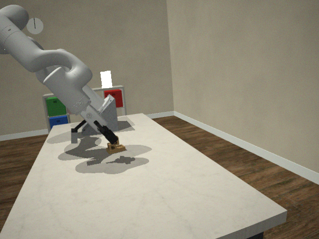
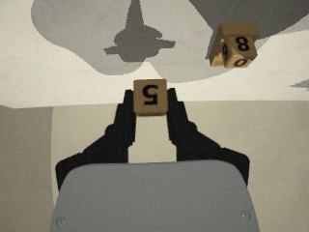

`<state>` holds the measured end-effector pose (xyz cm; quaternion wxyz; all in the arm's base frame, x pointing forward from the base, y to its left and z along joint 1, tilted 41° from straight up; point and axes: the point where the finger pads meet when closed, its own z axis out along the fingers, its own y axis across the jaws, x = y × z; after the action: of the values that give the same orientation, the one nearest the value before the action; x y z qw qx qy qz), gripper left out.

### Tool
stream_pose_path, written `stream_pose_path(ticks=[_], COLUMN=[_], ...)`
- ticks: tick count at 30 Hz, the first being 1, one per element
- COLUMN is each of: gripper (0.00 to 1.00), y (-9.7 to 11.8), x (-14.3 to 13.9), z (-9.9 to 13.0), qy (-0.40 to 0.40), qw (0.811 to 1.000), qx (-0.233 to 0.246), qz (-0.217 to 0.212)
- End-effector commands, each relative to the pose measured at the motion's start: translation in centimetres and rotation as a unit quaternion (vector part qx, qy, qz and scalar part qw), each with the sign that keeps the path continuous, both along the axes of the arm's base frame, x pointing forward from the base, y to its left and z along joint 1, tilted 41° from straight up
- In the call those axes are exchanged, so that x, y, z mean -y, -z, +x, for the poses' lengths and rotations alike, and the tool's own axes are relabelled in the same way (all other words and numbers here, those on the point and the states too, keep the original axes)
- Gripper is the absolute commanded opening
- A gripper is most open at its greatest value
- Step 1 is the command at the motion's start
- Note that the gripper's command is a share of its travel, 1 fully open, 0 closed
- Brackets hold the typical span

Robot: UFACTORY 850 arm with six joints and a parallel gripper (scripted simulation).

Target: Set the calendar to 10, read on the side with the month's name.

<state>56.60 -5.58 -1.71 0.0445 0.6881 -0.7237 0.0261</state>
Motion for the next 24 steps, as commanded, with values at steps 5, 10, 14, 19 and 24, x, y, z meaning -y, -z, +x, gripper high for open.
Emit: stream_pose_path(ticks=[5, 10, 14, 19, 24], gripper=[0.27, 0.27, 0.27, 0.27, 0.27], y=[0.4, 0.9, 1.4, 2.1, 2.5], x=[0.3, 0.8, 1.2, 1.8, 2.2], z=[0.1, 0.0, 0.0, -0.1, -0.1], qy=[0.000, 0.000, 0.000, 0.000, 0.000], qw=[1.000, 1.000, 1.000, 1.000, 1.000], qx=[0.001, 0.001, 0.001, 0.001, 0.001], qz=[0.000, 0.000, 0.000, 0.000, 0.000])
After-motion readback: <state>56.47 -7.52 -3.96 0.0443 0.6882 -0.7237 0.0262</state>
